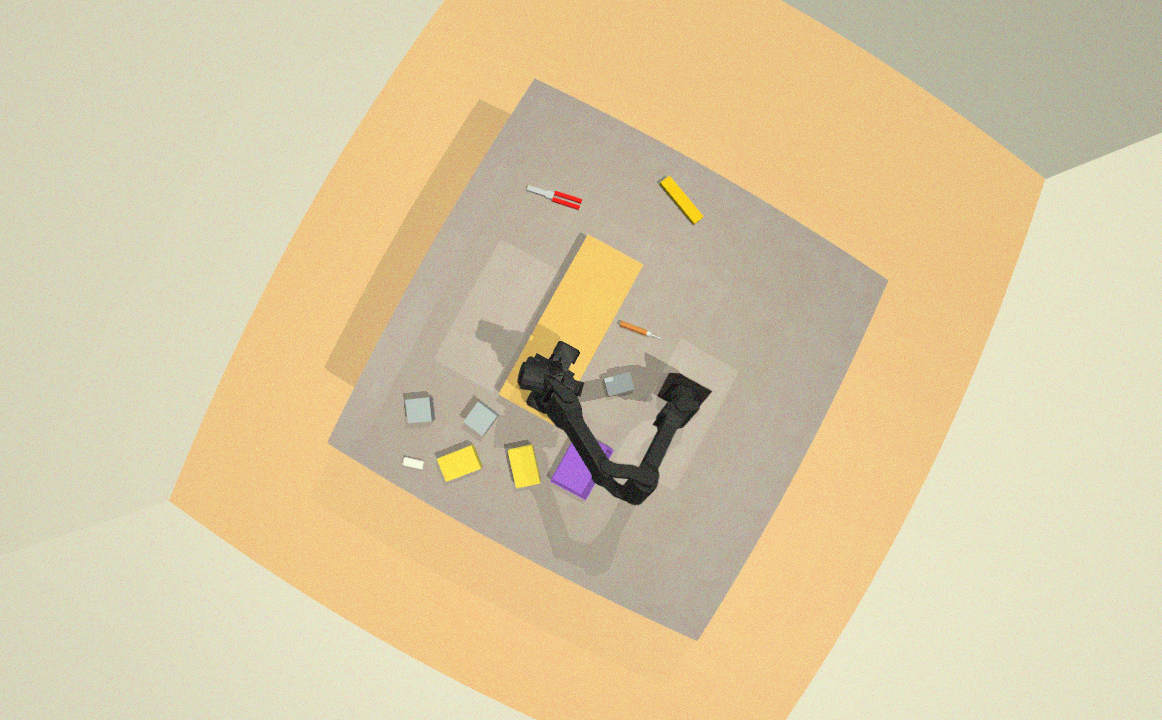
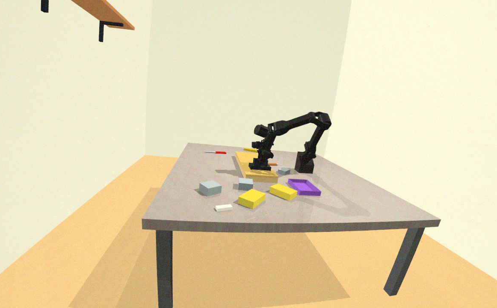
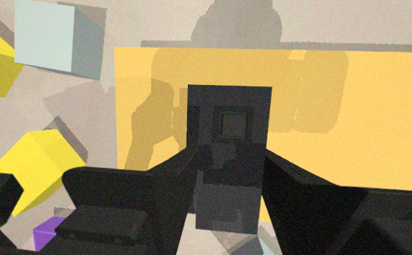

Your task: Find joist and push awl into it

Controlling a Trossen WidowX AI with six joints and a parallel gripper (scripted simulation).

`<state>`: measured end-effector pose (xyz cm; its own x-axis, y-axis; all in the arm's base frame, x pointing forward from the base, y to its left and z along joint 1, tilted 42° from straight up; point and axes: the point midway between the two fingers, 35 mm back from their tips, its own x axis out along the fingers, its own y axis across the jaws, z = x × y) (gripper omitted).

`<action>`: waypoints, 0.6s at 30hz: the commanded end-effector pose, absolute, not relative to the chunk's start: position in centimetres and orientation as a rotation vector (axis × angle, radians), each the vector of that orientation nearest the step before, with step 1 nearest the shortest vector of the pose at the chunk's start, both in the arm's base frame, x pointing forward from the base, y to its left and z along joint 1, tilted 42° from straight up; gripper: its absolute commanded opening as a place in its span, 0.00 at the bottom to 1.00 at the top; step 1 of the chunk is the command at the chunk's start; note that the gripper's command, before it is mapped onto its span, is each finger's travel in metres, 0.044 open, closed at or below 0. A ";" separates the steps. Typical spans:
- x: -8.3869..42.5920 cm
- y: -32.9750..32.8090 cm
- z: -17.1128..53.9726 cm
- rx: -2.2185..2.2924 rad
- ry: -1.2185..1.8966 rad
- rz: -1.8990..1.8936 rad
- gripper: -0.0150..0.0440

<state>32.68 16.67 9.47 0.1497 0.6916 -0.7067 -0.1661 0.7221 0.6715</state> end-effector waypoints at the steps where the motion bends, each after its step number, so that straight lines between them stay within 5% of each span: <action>1: 32.8 15.9 8.7 0.497 1.285 0.648 0.25; 18: 33.3 13.6 6.5 0.496 1.285 0.647 0.25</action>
